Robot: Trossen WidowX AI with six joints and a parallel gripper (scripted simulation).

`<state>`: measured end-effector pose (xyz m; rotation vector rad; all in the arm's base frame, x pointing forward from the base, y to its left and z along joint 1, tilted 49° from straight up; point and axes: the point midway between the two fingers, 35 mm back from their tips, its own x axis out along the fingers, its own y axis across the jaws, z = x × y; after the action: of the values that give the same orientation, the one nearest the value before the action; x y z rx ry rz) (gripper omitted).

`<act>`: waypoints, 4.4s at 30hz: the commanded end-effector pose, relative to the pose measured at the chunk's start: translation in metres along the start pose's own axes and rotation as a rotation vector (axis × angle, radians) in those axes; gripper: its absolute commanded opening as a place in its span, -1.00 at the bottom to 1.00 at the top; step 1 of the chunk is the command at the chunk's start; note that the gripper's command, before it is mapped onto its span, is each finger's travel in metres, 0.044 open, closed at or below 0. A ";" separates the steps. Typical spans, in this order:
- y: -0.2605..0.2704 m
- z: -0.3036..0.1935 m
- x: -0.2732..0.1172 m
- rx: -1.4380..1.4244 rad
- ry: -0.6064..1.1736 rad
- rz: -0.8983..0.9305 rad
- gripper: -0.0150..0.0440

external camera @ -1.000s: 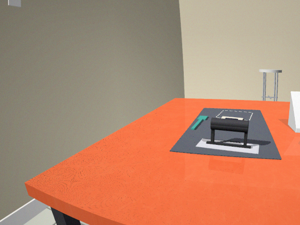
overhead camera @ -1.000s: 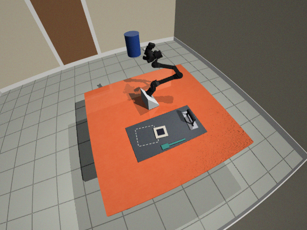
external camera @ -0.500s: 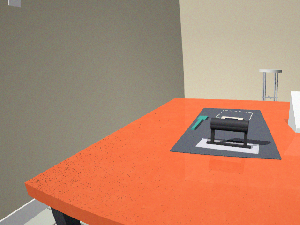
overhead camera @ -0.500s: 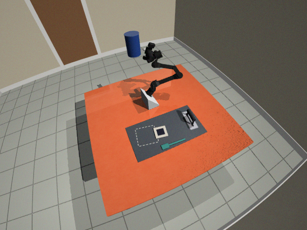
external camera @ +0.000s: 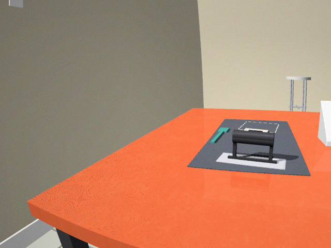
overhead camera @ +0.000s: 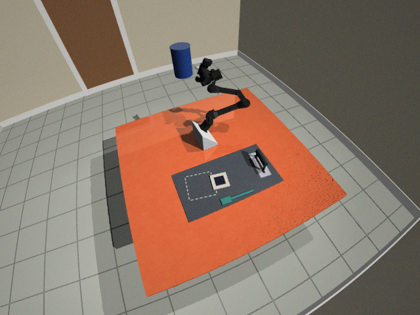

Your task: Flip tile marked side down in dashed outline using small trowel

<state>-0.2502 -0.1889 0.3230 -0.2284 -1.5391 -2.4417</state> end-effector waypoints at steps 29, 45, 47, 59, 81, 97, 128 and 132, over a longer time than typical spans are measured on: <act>0.000 0.000 0.000 0.000 0.000 0.000 -0.49; 0.015 -0.027 -0.004 -0.039 0.106 0.033 0.38; 0.023 -0.042 -0.008 -0.061 0.166 0.053 0.42; 0.062 -0.098 -0.045 -0.102 0.405 0.155 0.42; 0.124 -0.202 -0.166 -0.322 0.920 0.431 0.42; 0.157 -0.226 -0.284 -0.423 1.250 0.685 0.42; 0.157 -0.162 -0.548 -0.665 1.941 1.298 0.42; 0.150 -0.144 -0.575 -0.700 2.010 1.375 0.42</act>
<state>0.3233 -0.3293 0.2466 0.6461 0.3503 -0.8898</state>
